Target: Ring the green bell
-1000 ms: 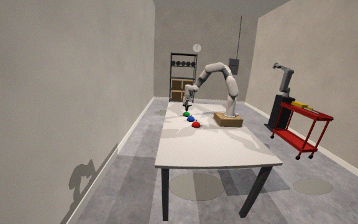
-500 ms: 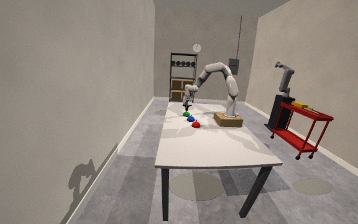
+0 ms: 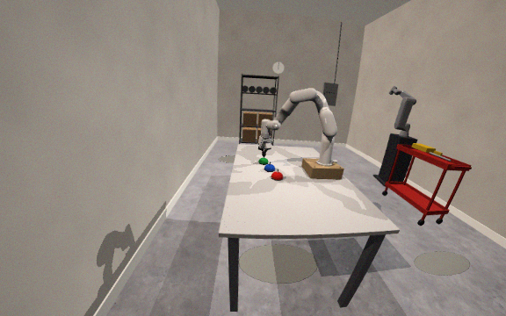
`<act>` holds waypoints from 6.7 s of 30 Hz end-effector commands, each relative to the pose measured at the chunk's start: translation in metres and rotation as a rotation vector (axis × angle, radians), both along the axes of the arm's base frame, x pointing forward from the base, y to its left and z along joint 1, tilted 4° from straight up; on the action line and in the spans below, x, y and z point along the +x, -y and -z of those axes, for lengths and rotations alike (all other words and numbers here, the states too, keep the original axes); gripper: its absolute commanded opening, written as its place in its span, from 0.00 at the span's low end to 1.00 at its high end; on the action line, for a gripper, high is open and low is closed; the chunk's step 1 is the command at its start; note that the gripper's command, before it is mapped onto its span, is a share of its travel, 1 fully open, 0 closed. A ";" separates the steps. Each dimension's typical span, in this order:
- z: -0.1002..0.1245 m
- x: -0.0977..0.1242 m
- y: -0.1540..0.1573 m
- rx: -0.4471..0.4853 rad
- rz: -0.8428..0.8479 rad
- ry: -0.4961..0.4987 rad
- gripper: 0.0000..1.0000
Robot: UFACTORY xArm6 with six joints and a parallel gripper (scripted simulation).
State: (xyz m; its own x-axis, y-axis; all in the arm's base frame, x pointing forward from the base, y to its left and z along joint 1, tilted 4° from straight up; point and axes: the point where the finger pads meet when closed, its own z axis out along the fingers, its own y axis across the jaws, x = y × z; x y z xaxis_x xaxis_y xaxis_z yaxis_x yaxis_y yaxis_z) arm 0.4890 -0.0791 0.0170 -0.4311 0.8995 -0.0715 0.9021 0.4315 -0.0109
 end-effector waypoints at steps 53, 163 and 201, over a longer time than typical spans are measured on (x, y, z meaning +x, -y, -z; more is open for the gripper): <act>-0.007 0.001 0.000 0.000 0.000 0.003 0.00; 0.000 0.001 0.000 0.000 0.000 0.003 0.00; -0.045 0.000 -0.003 0.000 0.000 0.003 0.00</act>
State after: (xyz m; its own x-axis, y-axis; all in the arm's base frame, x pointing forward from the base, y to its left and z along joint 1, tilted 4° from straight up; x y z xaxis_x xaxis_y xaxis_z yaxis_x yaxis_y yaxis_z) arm 0.4882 -0.0763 0.0564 -0.4312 0.8994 -0.0718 0.9020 0.4316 -0.0104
